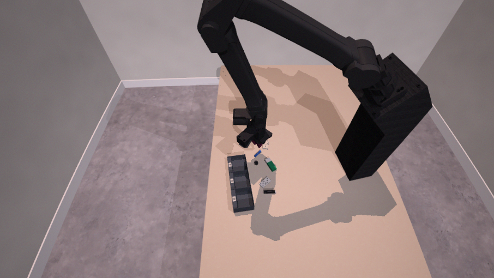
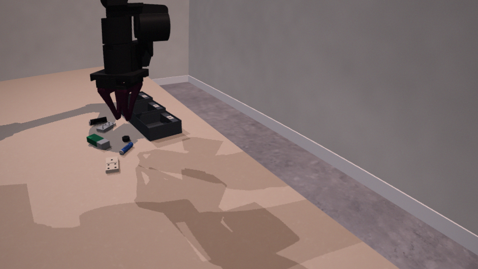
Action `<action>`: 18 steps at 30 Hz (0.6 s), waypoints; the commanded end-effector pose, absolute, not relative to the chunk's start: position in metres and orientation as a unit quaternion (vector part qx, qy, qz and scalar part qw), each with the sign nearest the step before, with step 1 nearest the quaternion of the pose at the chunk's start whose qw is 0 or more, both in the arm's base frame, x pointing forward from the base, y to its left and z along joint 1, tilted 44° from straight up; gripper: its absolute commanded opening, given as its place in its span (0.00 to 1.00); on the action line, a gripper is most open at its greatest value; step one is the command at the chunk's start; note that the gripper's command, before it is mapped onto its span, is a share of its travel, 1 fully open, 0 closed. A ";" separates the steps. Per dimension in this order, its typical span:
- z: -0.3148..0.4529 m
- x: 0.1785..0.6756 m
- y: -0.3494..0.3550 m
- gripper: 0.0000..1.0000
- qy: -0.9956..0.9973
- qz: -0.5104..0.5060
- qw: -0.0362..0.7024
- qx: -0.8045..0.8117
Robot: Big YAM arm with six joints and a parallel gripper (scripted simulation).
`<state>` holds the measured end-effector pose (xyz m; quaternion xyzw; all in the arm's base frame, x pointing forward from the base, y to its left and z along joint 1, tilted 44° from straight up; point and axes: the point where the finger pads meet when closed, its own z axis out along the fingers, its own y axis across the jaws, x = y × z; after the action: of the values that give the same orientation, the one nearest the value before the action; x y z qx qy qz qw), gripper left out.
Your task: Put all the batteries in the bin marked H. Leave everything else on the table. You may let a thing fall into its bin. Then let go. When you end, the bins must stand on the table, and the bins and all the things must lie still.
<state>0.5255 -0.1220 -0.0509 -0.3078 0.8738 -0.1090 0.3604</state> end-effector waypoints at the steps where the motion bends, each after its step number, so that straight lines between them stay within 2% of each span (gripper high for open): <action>1: -0.043 0.520 -0.127 0.23 0.871 -0.116 0.366 -0.307; 18: -0.050 0.519 -0.122 0.23 0.873 -0.110 0.363 -0.307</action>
<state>0.5229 -0.1215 -0.0521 -0.3078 0.8734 -0.1094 0.3610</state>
